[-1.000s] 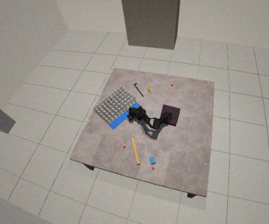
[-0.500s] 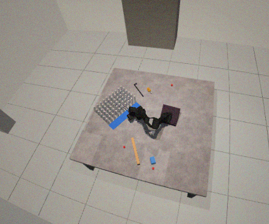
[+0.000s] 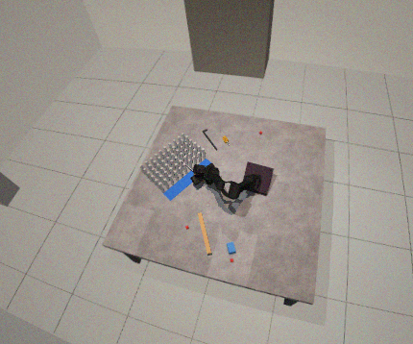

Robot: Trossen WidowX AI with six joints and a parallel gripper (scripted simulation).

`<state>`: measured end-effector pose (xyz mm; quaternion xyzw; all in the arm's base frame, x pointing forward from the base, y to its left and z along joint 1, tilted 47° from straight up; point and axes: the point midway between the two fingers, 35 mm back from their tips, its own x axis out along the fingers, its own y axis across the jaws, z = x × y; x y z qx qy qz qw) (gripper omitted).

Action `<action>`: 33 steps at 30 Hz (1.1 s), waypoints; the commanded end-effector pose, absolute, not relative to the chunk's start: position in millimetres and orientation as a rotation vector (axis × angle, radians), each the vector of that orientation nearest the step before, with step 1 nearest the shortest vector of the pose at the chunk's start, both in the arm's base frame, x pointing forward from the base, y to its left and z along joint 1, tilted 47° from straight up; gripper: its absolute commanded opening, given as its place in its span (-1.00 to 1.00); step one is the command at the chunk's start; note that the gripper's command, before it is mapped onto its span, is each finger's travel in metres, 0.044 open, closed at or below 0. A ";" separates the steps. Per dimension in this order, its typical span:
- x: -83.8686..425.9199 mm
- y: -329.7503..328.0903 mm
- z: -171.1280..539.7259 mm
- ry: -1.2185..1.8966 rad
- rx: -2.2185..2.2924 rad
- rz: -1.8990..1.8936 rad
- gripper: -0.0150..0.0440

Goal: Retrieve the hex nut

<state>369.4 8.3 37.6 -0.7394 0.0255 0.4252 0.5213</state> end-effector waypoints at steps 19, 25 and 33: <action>380.9 0.1 36.7 0.055 -1.785 1.004 -0.49; 381.4 2.8 33.8 0.055 -1.784 1.004 -0.49; 381.6 7.6 27.3 0.060 -1.781 1.005 -0.49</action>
